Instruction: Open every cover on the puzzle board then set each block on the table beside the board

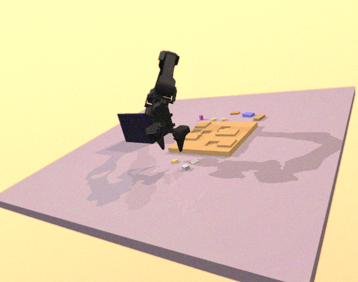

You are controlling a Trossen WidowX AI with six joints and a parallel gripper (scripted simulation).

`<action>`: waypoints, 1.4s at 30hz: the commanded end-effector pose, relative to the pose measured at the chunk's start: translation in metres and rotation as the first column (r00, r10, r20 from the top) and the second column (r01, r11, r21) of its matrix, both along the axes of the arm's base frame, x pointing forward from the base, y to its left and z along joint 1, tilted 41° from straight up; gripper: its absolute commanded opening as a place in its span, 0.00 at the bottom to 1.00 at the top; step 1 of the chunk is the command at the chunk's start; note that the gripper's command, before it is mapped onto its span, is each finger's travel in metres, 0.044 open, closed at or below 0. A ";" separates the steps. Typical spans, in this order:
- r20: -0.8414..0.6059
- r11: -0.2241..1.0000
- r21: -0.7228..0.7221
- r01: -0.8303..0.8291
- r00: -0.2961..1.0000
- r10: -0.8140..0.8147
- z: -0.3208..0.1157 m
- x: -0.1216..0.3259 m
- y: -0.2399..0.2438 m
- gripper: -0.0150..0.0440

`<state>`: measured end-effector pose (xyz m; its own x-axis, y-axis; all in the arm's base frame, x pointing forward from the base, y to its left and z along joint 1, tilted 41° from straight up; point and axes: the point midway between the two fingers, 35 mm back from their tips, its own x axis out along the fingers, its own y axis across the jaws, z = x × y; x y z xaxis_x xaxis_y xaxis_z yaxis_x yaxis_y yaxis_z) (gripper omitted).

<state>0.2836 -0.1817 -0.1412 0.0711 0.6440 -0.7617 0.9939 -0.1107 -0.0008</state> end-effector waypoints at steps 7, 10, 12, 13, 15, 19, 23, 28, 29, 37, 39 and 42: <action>0.004 1.000 -0.006 -0.001 1.000 0.001 0.023 -0.003 -0.018 1.00; 0.034 0.999 -0.012 -0.036 0.999 0.037 0.028 0.002 -0.015 0.87; 0.074 0.996 -0.022 -0.083 0.994 0.084 0.034 0.009 -0.010 0.78; 0.094 0.994 -0.028 -0.106 0.990 0.108 0.038 0.013 -0.007 0.73; 0.134 0.988 -0.040 -0.152 0.979 0.156 0.044 0.020 -0.002 0.64; 0.205 0.968 -0.071 -0.241 0.946 0.250 0.058 0.032 0.010 0.47; 0.267 0.940 -0.108 -0.323 0.901 0.341 0.071 0.043 0.022 0.29; 0.340 0.894 -0.160 -0.420 0.826 0.449 0.087 0.056 0.039 0.25; 0.355 0.882 -0.171 -0.439 0.808 0.470 0.091 0.059 0.042 0.25; 0.462 0.775 -0.270 -0.571 0.630 0.625 0.118 0.077 0.073 0.25; 0.483 0.744 -0.297 -0.598 0.578 0.657 0.125 0.081 0.081 0.25; 0.512 0.696 -0.339 -0.634 0.496 0.701 0.135 0.086 0.094 0.25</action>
<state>0.3653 -0.0998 -0.0172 0.0764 0.6134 -0.7861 0.6362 0.5771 0.5121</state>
